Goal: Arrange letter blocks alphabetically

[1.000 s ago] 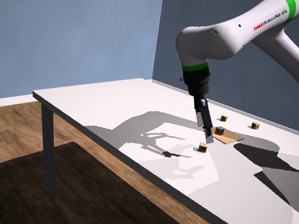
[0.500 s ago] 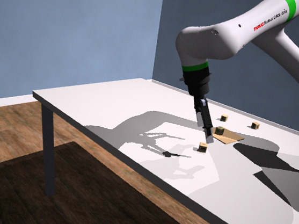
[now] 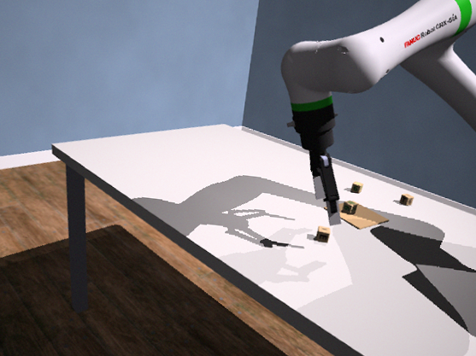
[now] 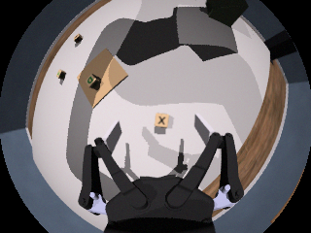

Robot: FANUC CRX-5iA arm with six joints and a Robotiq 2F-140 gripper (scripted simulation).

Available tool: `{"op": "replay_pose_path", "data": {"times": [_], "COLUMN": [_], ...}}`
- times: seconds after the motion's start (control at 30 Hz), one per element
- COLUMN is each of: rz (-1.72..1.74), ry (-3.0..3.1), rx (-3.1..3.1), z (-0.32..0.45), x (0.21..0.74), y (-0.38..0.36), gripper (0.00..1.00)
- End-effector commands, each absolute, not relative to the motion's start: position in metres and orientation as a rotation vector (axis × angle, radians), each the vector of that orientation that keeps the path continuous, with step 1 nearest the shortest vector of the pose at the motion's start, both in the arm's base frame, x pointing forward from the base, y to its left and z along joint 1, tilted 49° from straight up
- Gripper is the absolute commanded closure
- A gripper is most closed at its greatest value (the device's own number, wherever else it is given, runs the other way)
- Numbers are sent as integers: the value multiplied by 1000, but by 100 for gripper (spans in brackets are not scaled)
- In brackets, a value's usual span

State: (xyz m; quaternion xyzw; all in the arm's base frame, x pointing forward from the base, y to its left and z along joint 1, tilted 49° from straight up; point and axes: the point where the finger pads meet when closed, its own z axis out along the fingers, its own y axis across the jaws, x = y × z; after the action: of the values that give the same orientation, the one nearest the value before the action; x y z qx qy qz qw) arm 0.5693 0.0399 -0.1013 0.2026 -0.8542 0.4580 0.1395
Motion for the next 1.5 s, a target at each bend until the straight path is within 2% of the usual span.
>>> {"op": "replay_pose_path", "data": {"times": [0.0,0.47,1.47], "rz": [1322,1325,1325], "ry": [-2470,-2468,-2468], "rx": [588,585,585], "z": [-52,76,77], "x": [568,537,537], "y": [13,-76,-76], "gripper": [0,0,0]}}
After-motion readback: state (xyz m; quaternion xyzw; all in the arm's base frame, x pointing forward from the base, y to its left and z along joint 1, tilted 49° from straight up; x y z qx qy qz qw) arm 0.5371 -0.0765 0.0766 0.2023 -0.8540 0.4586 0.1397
